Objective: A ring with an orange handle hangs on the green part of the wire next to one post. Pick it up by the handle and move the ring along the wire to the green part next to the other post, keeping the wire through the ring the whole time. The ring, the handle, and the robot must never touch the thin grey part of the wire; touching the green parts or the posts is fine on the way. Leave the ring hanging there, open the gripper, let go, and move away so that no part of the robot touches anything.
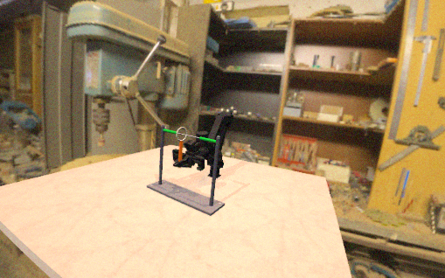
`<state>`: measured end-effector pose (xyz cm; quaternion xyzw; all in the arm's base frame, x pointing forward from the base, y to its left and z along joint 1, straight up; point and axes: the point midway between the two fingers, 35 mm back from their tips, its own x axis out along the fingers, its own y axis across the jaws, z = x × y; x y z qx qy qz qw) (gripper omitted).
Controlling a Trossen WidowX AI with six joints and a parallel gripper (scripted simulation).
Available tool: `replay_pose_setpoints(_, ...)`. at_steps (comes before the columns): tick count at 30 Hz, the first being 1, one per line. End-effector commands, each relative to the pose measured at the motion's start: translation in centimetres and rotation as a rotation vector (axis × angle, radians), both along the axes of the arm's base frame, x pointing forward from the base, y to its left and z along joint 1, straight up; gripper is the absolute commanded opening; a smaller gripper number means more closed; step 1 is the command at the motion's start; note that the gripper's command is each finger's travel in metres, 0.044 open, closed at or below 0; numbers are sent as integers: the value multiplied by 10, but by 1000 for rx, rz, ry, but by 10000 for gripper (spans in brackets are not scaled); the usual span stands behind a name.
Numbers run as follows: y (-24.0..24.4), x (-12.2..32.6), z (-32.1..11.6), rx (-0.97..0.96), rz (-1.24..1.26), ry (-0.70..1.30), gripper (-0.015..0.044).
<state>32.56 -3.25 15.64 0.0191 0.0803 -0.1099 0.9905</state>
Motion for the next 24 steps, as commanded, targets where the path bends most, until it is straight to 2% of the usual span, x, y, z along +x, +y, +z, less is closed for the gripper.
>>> replay_pose_setpoints(1,6,2,1,11,-40,-1,-150)
replay_pose_setpoints(12,18,7,1,23,-93,-2,-150)
replay_pose_setpoints(24,26,11,2,9,-16,1,-150)
